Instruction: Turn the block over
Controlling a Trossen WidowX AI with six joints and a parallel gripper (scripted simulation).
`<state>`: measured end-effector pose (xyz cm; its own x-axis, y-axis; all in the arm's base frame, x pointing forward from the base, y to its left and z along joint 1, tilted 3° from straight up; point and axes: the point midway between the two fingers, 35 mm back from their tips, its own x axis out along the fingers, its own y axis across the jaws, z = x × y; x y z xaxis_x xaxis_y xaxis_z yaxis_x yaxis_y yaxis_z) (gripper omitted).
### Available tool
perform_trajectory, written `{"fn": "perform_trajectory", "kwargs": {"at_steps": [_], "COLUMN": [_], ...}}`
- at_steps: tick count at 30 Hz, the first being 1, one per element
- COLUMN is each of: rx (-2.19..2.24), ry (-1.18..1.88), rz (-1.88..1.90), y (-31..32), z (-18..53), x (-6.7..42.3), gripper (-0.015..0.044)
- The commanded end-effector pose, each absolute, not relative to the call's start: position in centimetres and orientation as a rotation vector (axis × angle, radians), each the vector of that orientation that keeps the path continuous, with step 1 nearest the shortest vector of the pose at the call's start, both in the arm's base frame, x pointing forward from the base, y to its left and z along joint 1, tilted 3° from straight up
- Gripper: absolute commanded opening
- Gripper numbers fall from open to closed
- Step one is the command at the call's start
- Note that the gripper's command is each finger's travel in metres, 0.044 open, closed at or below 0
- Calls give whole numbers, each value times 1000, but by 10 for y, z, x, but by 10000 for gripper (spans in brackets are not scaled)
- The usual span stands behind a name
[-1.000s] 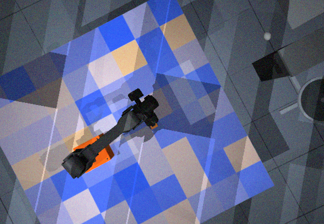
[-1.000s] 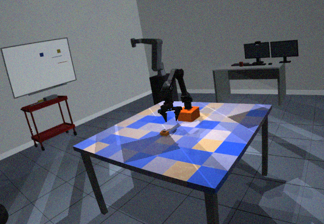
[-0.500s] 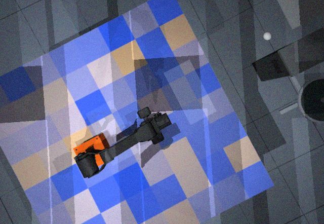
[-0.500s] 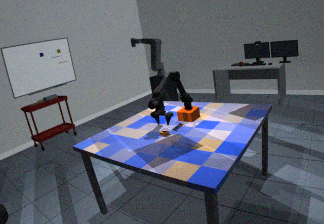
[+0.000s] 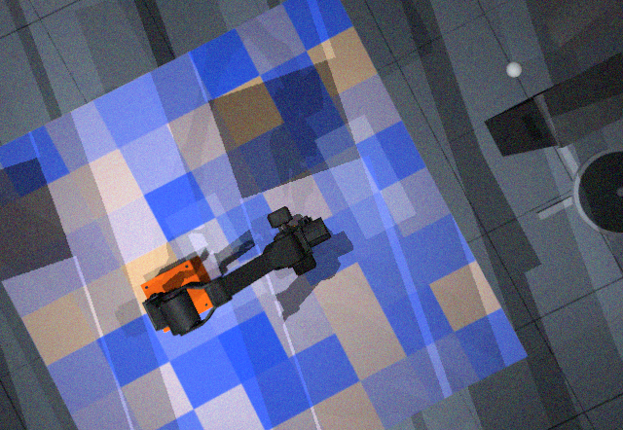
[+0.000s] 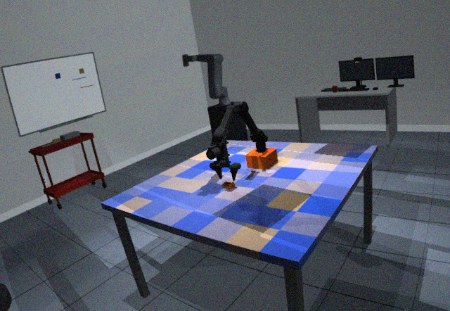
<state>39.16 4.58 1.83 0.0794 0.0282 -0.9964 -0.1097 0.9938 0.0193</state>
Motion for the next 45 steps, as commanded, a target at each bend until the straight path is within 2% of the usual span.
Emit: {"fn": "perform_trajectory", "kwargs": {"at_steps": [1, 22, 29, 45], "rx": [-75, -75, -75, -75], "ry": [1493, 1493, 1493, 1493], "rz": [104, 104, 104, 104], "y": [45, 45, 45, 45], "z": [12, -19, -19, -19], "x": [391, 393, 393, 393], "gripper": [440, 440, 256, 150]}}
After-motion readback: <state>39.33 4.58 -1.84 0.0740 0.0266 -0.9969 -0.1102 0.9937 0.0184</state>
